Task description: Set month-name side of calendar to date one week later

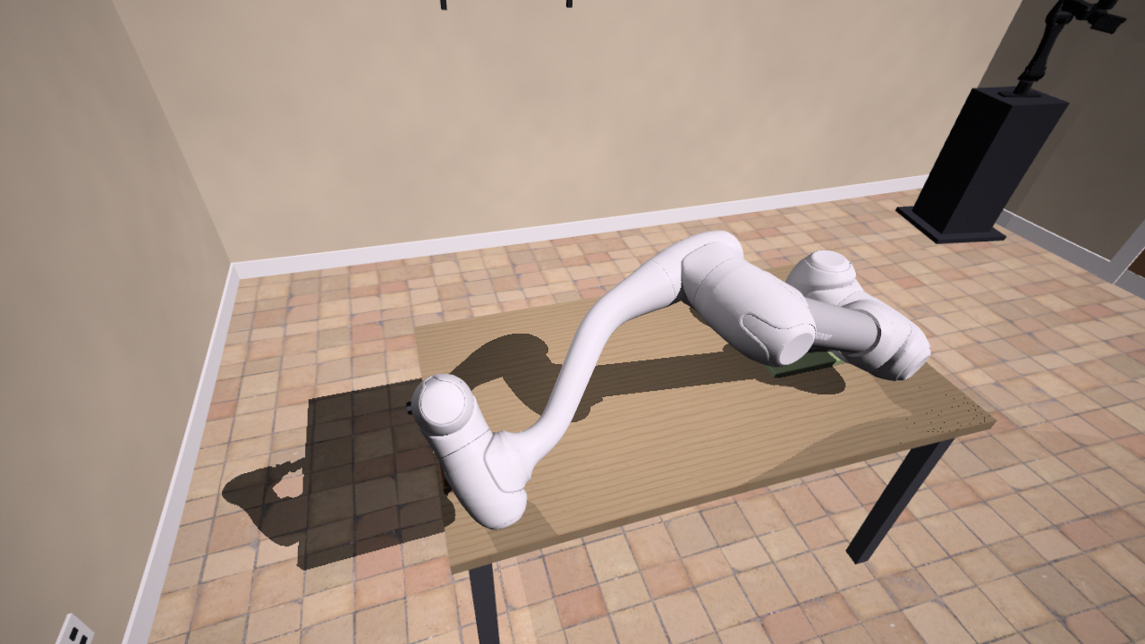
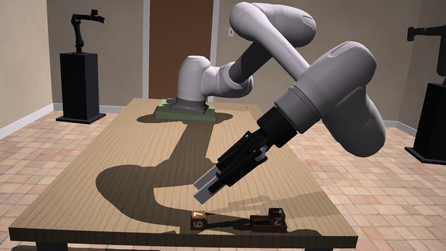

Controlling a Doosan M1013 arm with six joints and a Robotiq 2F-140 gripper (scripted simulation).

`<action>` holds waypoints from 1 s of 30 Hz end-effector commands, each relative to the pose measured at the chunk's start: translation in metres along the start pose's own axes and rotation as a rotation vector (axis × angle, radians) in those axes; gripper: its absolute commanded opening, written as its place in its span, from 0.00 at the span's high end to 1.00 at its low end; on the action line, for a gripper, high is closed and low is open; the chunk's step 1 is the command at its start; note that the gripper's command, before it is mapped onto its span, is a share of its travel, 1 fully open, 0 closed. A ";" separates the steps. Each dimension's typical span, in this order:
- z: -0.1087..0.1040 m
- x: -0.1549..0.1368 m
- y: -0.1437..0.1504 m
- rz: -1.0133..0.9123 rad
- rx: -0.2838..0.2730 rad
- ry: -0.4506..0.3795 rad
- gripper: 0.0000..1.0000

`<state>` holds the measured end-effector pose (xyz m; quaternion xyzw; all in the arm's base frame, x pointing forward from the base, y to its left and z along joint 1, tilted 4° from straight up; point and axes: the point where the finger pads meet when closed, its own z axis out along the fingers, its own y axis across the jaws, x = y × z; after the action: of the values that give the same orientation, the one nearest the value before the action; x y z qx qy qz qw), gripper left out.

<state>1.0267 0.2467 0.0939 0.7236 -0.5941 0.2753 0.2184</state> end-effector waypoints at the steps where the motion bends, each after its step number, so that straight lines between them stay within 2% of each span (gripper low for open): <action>1: 0.000 0.000 0.000 0.000 0.000 0.000 0.64; 19: 0.004 -0.004 0.000 0.000 0.000 0.000 0.64; 30: 0.015 -0.015 0.000 0.000 0.000 0.000 0.64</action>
<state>1.0267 0.2480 0.0751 0.7236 -0.5941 0.2753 0.2184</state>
